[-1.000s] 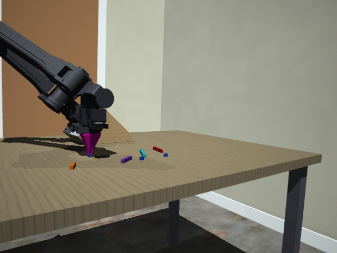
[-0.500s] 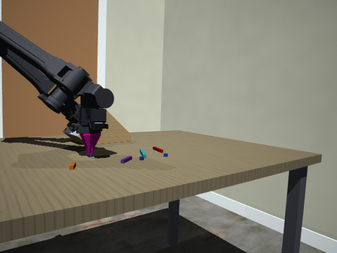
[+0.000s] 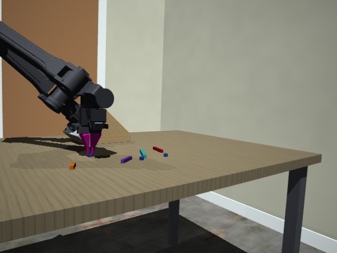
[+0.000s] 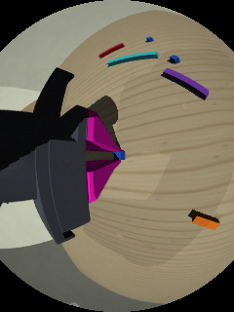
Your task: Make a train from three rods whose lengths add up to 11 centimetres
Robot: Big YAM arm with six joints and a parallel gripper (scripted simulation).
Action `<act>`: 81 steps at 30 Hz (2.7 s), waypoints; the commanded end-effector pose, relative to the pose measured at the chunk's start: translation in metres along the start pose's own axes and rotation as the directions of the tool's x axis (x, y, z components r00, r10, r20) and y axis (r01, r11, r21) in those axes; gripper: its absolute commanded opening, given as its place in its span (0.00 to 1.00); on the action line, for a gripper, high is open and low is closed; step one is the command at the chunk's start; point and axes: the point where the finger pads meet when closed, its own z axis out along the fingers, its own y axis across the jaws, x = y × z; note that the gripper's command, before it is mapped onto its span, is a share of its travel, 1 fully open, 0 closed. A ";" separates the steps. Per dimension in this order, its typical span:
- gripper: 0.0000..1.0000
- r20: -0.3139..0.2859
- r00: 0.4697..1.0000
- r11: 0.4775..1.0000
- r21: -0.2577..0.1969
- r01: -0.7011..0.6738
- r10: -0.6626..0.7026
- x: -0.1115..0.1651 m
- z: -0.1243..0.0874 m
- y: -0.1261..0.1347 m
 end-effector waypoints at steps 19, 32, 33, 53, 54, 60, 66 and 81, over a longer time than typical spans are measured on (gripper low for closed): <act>0.23 0.003 1.000 1.000 0.003 0.004 -0.004 -0.003 0.002 0.002; 0.23 0.039 0.999 1.000 -0.012 -0.023 0.023 -0.018 -0.040 0.001; 0.23 0.039 0.999 1.000 -0.012 -0.023 0.023 -0.018 -0.040 0.001; 0.23 -0.001 1.000 1.000 -0.002 -0.019 0.019 -0.007 -0.092 -0.002; 1.00 0.001 1.000 1.000 -0.002 -0.017 0.017 -0.007 -0.093 -0.001; 1.00 0.002 1.000 1.000 -0.002 -0.016 0.016 -0.007 -0.093 -0.001; 1.00 0.002 1.000 1.000 -0.002 -0.014 0.014 -0.007 -0.093 -0.001; 1.00 0.017 0.975 0.975 -0.015 -0.221 0.221 -0.096 -0.083 -0.041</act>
